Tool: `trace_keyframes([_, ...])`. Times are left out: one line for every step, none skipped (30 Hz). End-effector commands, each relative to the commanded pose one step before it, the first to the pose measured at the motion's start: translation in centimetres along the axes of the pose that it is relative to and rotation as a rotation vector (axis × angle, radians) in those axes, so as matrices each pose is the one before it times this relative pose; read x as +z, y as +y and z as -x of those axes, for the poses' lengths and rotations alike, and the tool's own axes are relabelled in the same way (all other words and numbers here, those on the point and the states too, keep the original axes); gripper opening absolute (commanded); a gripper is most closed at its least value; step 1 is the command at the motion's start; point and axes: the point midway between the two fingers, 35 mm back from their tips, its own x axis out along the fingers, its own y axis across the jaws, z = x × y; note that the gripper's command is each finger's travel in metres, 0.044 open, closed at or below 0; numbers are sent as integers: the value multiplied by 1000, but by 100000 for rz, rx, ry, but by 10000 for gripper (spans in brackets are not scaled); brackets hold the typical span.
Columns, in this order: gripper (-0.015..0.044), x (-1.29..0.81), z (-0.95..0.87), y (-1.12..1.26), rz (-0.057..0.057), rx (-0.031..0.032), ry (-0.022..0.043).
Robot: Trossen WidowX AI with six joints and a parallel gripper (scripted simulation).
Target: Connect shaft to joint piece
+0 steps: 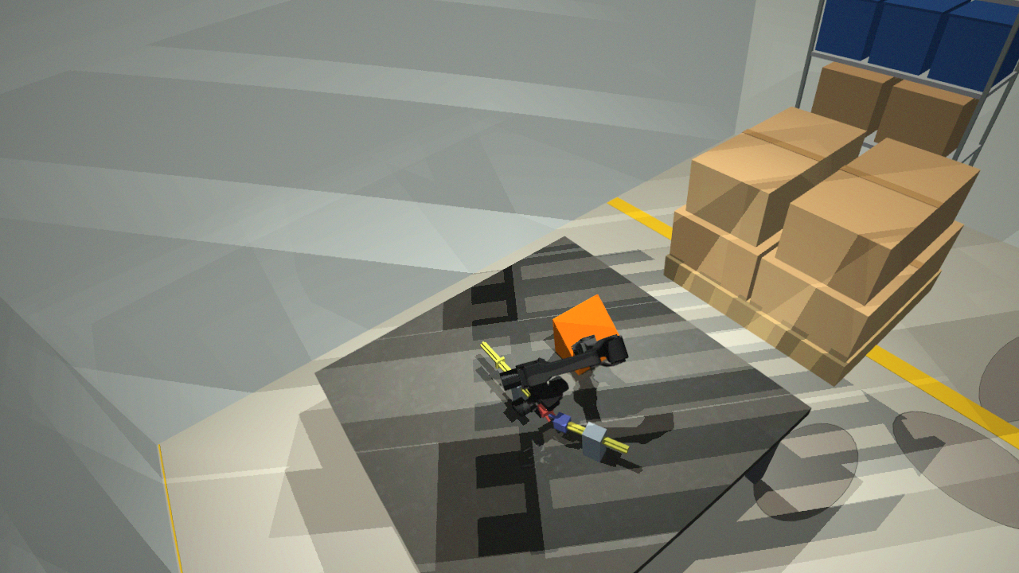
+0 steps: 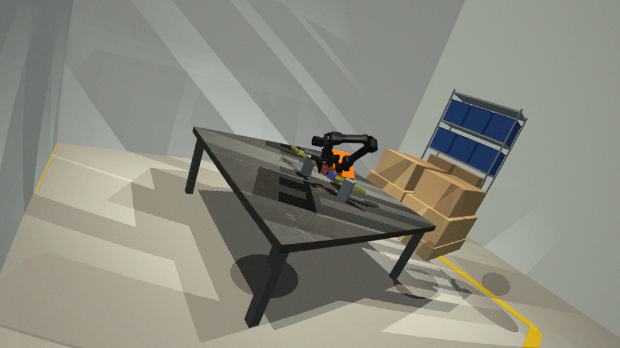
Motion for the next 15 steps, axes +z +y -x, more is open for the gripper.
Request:
trace_keyframes([0, -25, -54, -14, 313, 82, -1264])
trace_keyframes([0, 0, 0, 0, 0, 0, 0])
trace_keyframes([0, -6, -8, -2, 23, 33, -152])
trace_keyframes([0, -6, -8, -2, 23, 32, -152])
trace_keyframes([0, -10, -14, -3, 29, 55, -297])
trace_keyframes([0, 4, 10, 2, -70, -8, 233])
trace_keyframes([0, 4, 10, 2, -70, -9, 233])
trace_keyframes([0, -3, -11, -3, 59, 41, -229])
trace_keyframes([0, 0, 0, 0, 0, 0, 0])
trace_keyframes([0, -10, -10, 0, -12, 50, -110])
trace_keyframes([0, 0, 0, 0, 0, 0, 0])
trace_keyframes([0, 0, 0, 0, 0, 0, 0])
trace_keyframes([0, -8, -11, 0, -8, 46, -185])
trace_keyframes([0, 3, 10, 3, -86, -6, 258])
trace_keyframes([0, 6, 12, 5, -68, -12, 271])
